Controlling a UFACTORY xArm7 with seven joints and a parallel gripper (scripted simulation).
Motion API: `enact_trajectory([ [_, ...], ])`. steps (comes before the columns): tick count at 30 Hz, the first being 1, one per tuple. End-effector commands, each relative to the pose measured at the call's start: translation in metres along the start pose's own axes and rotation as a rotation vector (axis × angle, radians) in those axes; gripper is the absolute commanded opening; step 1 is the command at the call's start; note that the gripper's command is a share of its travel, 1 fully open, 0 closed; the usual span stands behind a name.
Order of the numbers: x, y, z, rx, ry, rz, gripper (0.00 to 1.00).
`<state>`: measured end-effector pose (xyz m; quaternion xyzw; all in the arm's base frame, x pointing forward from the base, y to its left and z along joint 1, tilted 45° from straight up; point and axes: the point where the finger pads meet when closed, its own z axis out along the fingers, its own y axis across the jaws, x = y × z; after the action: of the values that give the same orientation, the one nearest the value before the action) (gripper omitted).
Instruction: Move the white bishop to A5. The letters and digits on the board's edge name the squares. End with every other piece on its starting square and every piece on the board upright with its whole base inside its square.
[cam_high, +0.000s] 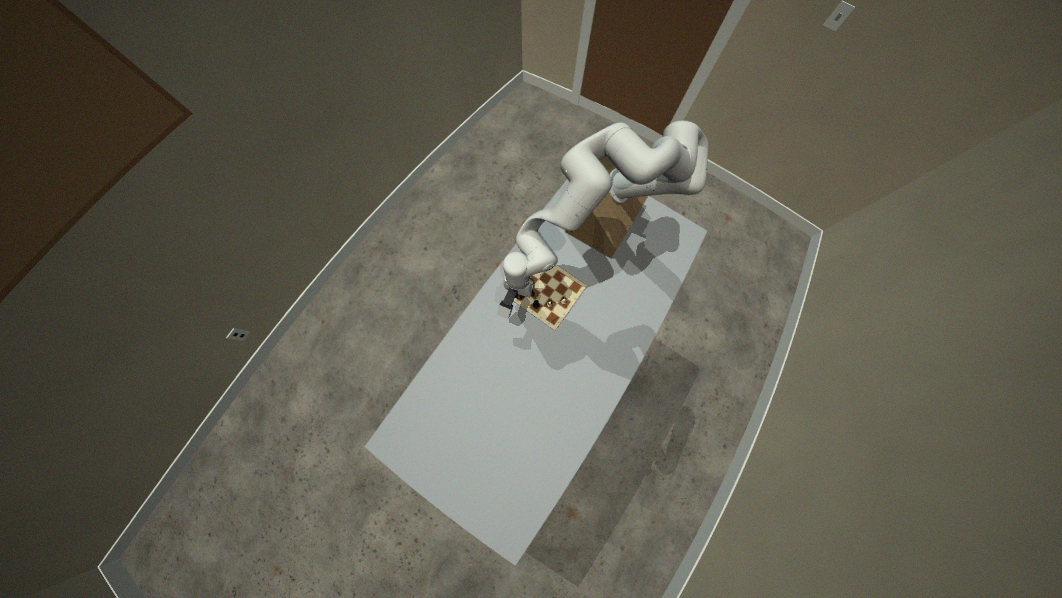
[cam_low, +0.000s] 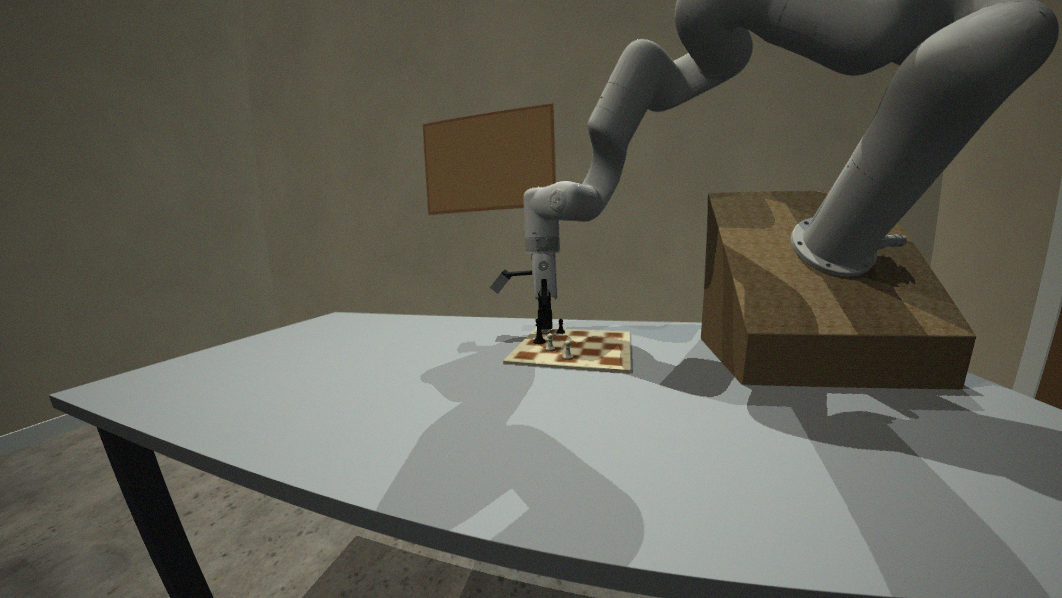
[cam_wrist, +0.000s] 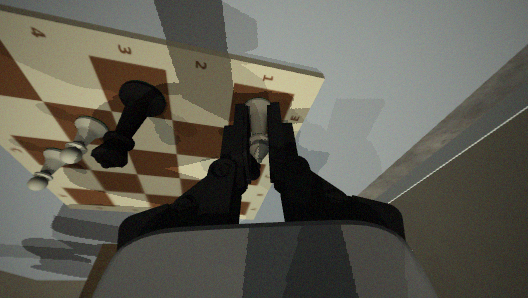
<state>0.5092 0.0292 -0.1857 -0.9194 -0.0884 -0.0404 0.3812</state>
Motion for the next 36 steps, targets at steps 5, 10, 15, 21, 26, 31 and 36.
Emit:
enact_trajectory([
  [5,0.001,0.001,-0.008,-0.004,0.004,0.000,0.00],
  [10,0.001,0.001,-0.022,-0.004,0.004,0.000,0.00],
  [15,0.001,0.001,-0.059,-0.004,0.004,0.000,0.00],
  [21,0.001,0.001,-0.096,-0.004,0.004,0.000,0.00],
  [26,0.001,0.001,-0.102,-0.004,0.004,0.000,0.00],
  [31,0.001,0.001,-0.102,-0.004,0.004,0.000,0.00],
  [36,0.001,-0.001,-0.102,-0.003,0.004,0.003,0.00],
])
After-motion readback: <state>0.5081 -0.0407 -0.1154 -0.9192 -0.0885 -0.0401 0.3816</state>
